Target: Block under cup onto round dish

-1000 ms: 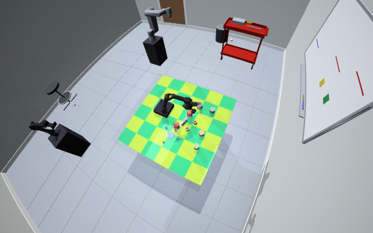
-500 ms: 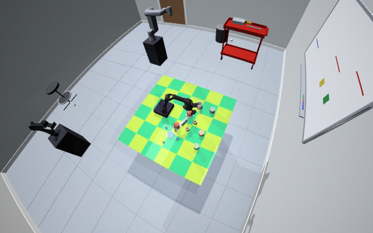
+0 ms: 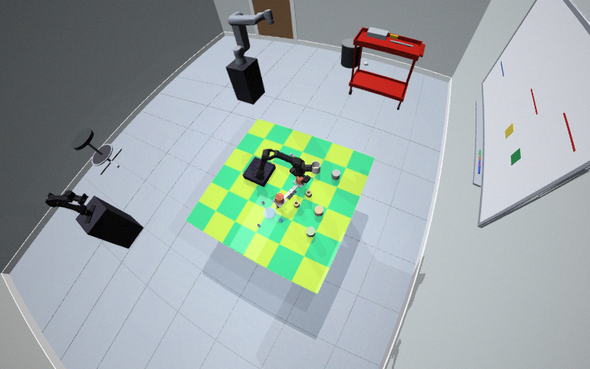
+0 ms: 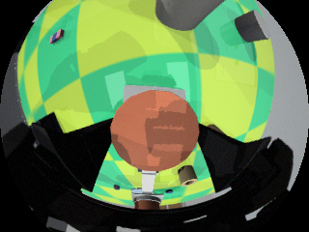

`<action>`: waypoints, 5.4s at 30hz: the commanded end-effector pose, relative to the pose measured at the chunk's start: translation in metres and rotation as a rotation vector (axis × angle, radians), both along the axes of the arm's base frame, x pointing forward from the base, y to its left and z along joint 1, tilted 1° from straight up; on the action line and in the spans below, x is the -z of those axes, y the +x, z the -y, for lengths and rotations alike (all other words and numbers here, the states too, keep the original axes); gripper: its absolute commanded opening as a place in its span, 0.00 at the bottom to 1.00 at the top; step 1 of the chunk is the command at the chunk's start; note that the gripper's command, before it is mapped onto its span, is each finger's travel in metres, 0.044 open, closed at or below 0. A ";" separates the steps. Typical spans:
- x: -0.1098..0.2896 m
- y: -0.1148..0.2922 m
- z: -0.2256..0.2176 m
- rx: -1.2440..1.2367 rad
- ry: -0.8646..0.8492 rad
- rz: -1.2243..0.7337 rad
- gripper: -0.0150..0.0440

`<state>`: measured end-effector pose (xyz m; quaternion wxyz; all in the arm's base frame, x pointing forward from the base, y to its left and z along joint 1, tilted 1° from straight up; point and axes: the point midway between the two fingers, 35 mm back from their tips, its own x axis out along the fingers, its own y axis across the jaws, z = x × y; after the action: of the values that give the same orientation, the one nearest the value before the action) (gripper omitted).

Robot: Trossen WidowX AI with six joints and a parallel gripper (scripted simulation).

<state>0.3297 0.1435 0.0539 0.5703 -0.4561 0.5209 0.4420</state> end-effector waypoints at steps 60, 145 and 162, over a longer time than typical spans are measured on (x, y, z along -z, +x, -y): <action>-0.025 0.001 -0.001 -0.004 -0.001 -0.014 0.25; -0.078 -0.003 0.001 0.000 -0.006 -0.018 0.25; -0.077 -0.004 -0.001 0.000 -0.005 -0.018 0.25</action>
<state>0.3267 0.1425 0.1320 0.5638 -0.4538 0.5274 0.4449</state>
